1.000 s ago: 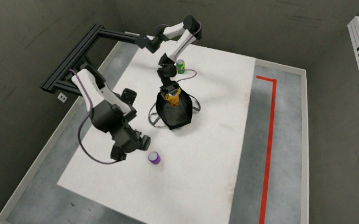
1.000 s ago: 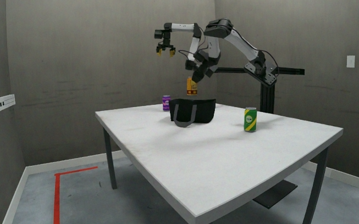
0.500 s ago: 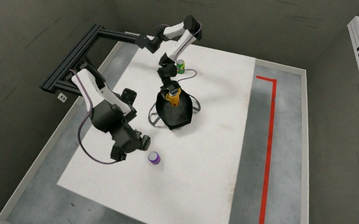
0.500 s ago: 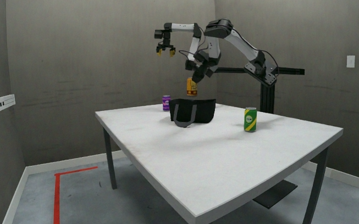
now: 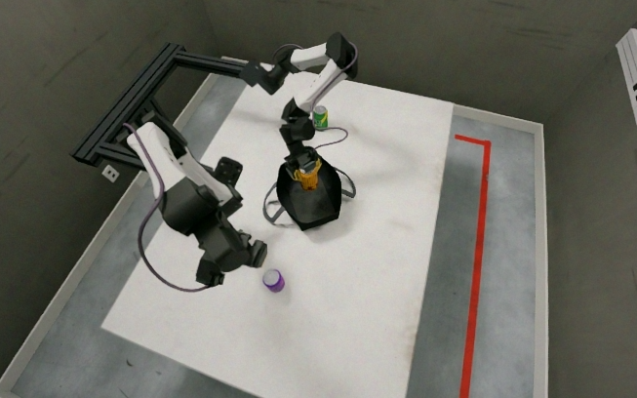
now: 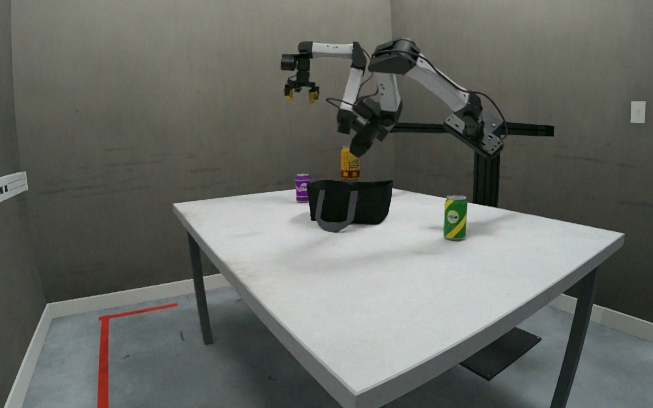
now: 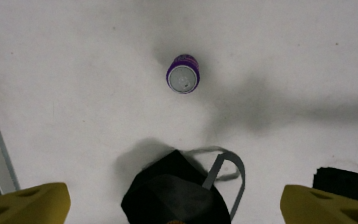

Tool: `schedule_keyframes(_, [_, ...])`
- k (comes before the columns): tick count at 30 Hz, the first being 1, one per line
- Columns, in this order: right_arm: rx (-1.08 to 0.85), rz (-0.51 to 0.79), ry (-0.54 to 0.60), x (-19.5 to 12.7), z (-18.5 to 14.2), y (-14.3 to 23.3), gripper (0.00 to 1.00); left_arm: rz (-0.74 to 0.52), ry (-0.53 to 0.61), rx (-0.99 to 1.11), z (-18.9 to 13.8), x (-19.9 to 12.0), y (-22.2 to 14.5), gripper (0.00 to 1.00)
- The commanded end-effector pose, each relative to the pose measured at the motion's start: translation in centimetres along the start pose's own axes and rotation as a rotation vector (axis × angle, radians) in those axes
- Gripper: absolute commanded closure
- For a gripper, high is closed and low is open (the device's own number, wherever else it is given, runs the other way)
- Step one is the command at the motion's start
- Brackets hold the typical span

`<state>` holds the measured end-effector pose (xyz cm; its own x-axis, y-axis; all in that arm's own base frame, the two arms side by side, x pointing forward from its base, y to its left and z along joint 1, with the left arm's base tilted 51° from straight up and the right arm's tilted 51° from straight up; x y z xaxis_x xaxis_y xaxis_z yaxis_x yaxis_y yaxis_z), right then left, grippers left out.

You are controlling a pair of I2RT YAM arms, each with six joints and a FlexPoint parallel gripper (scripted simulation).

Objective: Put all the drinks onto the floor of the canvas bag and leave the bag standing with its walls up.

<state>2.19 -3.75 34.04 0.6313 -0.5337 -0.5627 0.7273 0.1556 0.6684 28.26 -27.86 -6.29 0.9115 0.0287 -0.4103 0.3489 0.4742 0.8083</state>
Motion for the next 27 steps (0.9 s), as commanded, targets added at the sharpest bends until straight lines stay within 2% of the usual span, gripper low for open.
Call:
schedule_keyframes(1, [0.0,0.035,-0.022,-1.2,0.3,-0.1,0.0,0.002,-0.089,-0.066,2.6,-0.1,0.4,0.33])
schedule_keyframes(6, [0.0,0.035,-0.022,-1.2,0.3,-0.1,0.0,0.002,-0.073,-0.059,1.4,0.8,0.4,0.33])
schedule_keyframes(12, [0.0,0.035,-0.022,-1.2,0.3,-0.1,0.0,-0.004,-0.092,-0.057,1.9,0.3,0.1,0.33])
schedule_keyframes(13, [0.0,0.035,-0.022,-1.2,0.3,-0.1,0.0,0.001,-0.071,-0.054,0.8,1.3,0.3,0.33])
schedule_keyframes(15, [0.0,0.035,-0.022,-1.2,0.3,-0.1,0.0,0.002,-0.07,-0.053,0.6,1.6,0.2,0.33])
schedule_keyframes(18, [0.0,0.035,-0.022,-1.2,0.3,-0.1,0.0,0.002,-0.094,-0.062,1.5,1.6,0.2,0.33])
schedule_keyframes(27, [0.0,0.035,-0.022,-1.2,0.3,-0.1,0.0,0.004,-0.097,-0.065,1.1,2.3,0.2,0.33])
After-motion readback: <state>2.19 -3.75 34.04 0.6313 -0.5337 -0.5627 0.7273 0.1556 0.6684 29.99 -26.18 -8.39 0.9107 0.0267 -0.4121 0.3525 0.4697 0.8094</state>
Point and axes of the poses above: on each arm, the point where the finger pads meet when closed, its own x axis out along the fingers, its own y axis across the jaws, z = x × y, the point moved 4 cm from there along -x, back along the fingers, and after that the axes turned 5 degrees about x, right-handed, at the moved point
